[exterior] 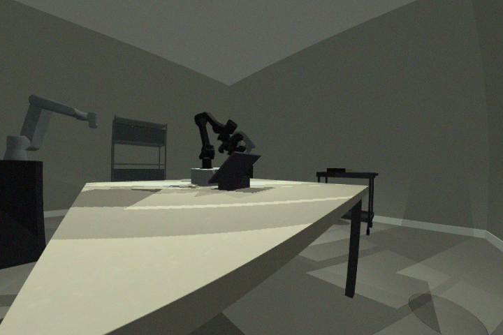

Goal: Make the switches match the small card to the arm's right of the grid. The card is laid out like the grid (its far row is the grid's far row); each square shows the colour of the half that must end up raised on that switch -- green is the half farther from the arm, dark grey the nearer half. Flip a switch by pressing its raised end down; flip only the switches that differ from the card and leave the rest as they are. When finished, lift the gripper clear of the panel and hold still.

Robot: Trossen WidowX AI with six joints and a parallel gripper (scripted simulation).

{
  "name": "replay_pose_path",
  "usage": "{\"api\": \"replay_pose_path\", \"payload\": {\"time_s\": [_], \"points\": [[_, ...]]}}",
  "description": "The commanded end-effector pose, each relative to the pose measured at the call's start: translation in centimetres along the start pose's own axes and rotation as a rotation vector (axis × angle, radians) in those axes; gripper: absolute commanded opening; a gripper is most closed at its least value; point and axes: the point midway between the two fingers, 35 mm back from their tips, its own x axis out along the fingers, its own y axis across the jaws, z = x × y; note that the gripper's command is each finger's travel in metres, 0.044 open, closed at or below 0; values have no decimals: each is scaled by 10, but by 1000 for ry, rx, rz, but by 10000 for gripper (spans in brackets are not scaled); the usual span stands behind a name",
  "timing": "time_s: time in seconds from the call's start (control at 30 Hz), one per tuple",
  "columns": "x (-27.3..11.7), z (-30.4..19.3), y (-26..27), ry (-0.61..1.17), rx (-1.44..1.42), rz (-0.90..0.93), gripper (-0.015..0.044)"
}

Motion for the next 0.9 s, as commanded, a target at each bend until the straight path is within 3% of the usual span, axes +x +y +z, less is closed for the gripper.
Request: {"api": "replay_pose_path", "payload": {"time_s": [0.0,0.87], "points": [[7,-2,0,9,2,-3,0],[12,-2,0,8,2,-3,0]]}}
